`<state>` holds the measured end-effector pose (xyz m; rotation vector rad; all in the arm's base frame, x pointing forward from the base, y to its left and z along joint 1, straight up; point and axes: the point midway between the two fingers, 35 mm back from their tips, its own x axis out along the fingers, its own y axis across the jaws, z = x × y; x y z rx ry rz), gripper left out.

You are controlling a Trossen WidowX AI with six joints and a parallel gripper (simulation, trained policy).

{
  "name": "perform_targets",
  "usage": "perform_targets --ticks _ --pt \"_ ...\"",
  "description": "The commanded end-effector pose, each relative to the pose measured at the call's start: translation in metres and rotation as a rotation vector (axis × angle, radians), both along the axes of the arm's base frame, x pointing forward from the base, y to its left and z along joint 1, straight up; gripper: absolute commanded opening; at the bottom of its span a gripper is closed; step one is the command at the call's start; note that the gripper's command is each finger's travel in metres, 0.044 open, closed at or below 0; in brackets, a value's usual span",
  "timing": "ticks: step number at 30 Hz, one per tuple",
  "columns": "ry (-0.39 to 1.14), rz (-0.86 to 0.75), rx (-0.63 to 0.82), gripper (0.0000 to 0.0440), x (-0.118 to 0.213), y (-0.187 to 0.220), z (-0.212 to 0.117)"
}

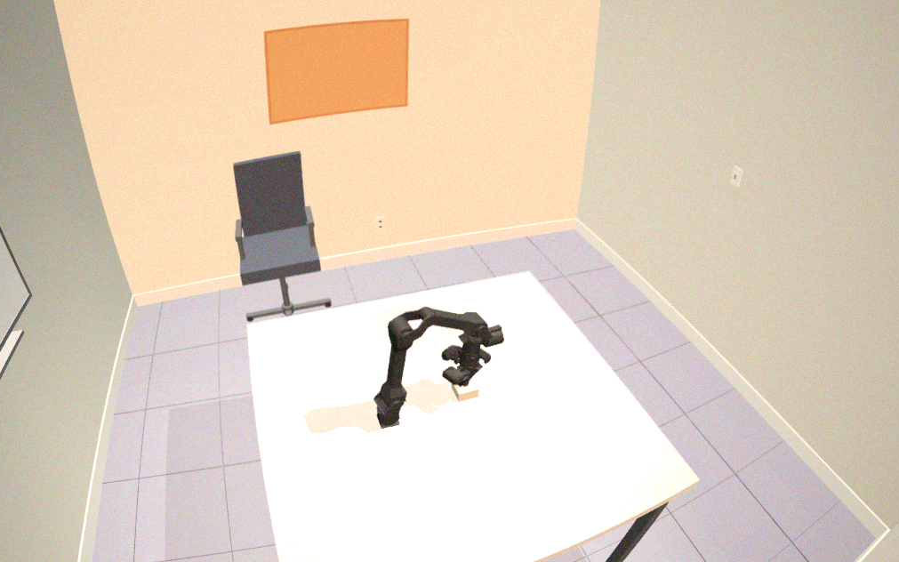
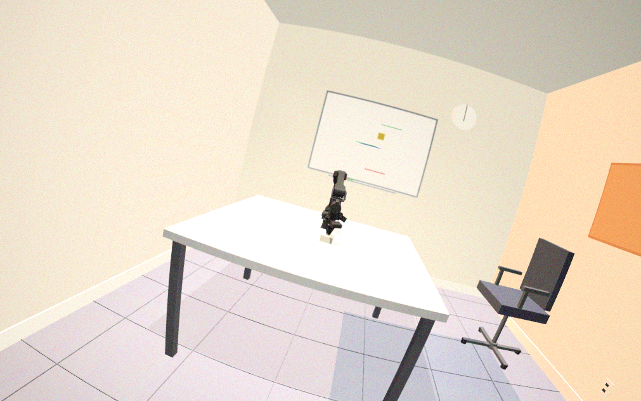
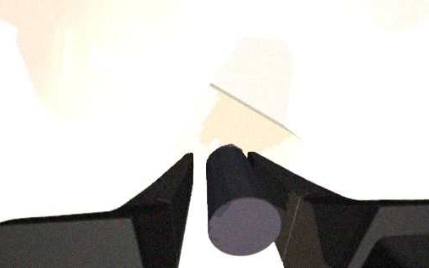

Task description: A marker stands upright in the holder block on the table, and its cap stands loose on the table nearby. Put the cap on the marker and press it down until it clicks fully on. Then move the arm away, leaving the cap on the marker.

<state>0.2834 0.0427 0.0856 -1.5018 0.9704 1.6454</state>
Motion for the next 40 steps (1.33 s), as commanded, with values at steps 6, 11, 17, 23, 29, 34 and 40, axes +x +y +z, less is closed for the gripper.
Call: perform_targets --ticks 6,11,17,23,29,34,40 --pt "0.061 0.012 0.011 0.0297 -0.021 0.000 -0.006" --pt "0.037 0.013 0.026 0.0427 -0.020 0.002 -0.004" --pt "-0.025 0.010 0.047 0.0440 -0.015 0.004 0.007" --pt "-0.087 0.004 0.066 0.0440 -0.009 0.006 0.021" --pt "-0.141 0.007 0.083 0.0440 -0.002 0.008 0.043" --pt "-0.178 0.019 0.095 0.0440 0.000 0.009 0.058" --pt "-0.209 0.031 0.107 0.0439 -0.001 0.009 0.072"
